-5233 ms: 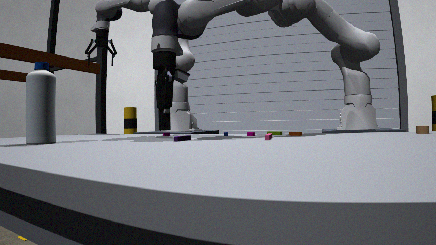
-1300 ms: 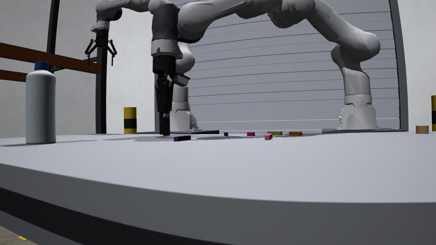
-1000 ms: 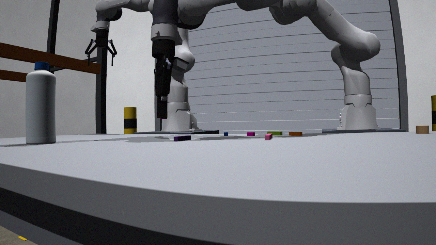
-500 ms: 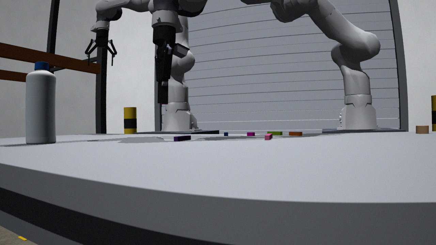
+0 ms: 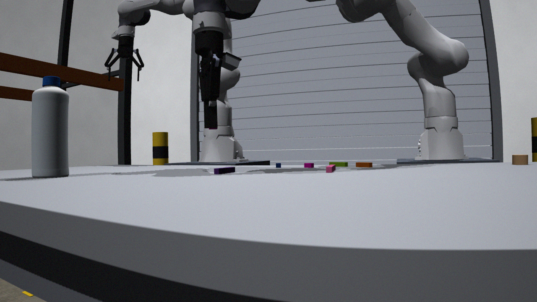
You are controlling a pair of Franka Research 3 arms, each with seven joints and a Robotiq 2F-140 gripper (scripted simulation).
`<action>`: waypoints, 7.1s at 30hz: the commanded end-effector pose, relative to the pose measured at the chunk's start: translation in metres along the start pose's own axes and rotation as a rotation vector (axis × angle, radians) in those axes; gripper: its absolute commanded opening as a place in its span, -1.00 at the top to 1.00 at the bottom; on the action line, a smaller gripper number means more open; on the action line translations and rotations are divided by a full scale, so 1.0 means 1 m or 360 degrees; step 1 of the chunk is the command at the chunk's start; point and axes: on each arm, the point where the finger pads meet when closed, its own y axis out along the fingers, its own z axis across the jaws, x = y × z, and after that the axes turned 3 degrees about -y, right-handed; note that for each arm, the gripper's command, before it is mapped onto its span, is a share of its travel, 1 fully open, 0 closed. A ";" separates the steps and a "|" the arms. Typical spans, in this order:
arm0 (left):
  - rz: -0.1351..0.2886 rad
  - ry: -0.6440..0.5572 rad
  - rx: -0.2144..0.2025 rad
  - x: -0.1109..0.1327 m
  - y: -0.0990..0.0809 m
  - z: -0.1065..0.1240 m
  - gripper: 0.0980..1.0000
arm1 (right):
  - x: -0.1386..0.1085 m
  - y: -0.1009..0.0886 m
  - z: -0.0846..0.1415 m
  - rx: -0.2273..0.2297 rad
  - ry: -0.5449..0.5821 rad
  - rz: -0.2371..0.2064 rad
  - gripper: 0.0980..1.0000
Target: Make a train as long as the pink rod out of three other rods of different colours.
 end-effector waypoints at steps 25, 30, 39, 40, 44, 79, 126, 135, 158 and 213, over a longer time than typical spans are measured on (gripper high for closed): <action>-0.0041 0.0514 -0.0005 -0.093 0.001 0.122 0.94 | 0.001 0.001 0.000 0.0003 0.0010 -0.0003 -1.00; -0.0041 0.0514 -0.0005 -0.093 0.001 0.122 0.94 | 0.001 0.001 0.000 0.0003 0.0010 -0.0003 -1.00; -0.0041 0.0514 -0.0005 -0.093 0.002 0.122 0.94 | 0.001 0.001 0.000 0.0003 0.0010 -0.0003 -1.00; -0.0041 0.0514 -0.0005 -0.093 0.003 0.122 0.94 | 0.001 0.001 0.000 0.0003 0.0010 -0.0003 -1.00; -0.0041 0.0514 -0.0005 -0.093 0.006 0.122 0.94 | 0.001 0.001 0.000 0.0003 0.0010 -0.0003 -1.00; -0.0041 0.0514 -0.0005 -0.091 0.089 0.122 0.94 | 0.001 0.001 0.000 0.0003 0.0010 -0.0003 -1.00; -0.0041 0.0512 -0.0005 -0.092 0.089 0.121 0.94 | 0.001 0.001 0.000 0.0003 0.0010 -0.0003 -1.00; -0.0041 0.0512 -0.0005 -0.092 0.089 0.121 0.94 | 0.001 0.001 0.000 0.0003 0.0010 -0.0003 -1.00; -0.0041 0.0512 -0.0005 -0.092 0.092 0.121 0.94 | 0.001 0.001 0.000 0.0003 0.0010 -0.0003 -1.00; -0.0041 0.0512 -0.0005 -0.092 0.098 0.121 0.94 | 0.001 0.001 0.000 0.0003 0.0010 -0.0003 -1.00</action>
